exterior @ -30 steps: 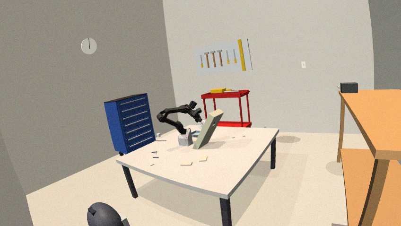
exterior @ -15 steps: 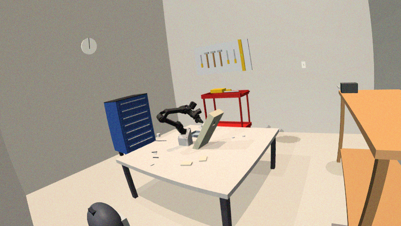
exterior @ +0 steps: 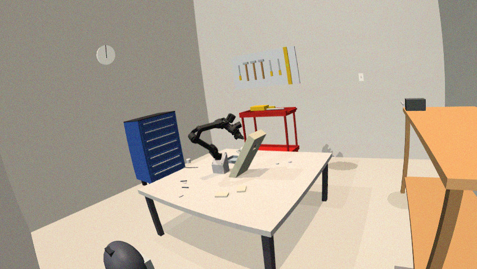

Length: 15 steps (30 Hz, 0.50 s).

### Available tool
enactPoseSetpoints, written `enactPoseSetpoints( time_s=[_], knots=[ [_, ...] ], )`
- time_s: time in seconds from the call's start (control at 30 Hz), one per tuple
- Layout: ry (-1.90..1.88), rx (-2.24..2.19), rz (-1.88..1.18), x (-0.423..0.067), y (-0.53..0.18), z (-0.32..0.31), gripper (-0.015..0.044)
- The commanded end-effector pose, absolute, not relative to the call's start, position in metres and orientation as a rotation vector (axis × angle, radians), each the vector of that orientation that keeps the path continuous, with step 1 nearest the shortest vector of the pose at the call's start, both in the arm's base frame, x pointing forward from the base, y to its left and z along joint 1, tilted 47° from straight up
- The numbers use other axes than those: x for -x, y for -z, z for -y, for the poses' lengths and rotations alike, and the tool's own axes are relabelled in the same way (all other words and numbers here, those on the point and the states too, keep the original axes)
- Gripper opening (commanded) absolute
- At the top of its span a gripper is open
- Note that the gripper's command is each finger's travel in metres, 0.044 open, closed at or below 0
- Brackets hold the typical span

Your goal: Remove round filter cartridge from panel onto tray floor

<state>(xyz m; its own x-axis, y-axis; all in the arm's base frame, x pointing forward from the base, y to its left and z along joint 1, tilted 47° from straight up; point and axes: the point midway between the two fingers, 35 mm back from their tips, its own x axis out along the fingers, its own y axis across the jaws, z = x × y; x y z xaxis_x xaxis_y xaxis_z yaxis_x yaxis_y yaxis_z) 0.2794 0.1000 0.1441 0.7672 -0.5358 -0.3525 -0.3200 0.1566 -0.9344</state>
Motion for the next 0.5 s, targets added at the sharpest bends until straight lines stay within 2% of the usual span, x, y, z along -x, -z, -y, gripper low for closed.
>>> enactPoseSetpoints(
  time_s=[0.0,0.37,0.47],
  knots=[
    [0.178,1.458,-0.750,-0.283,-0.150,-0.104,0.0141],
    [0.176,1.445,-0.745,-0.285,-0.198,-0.158,0.0430],
    [0.210,1.326,-0.789,-0.282,-0.184,-0.145,0.0351]
  ],
)
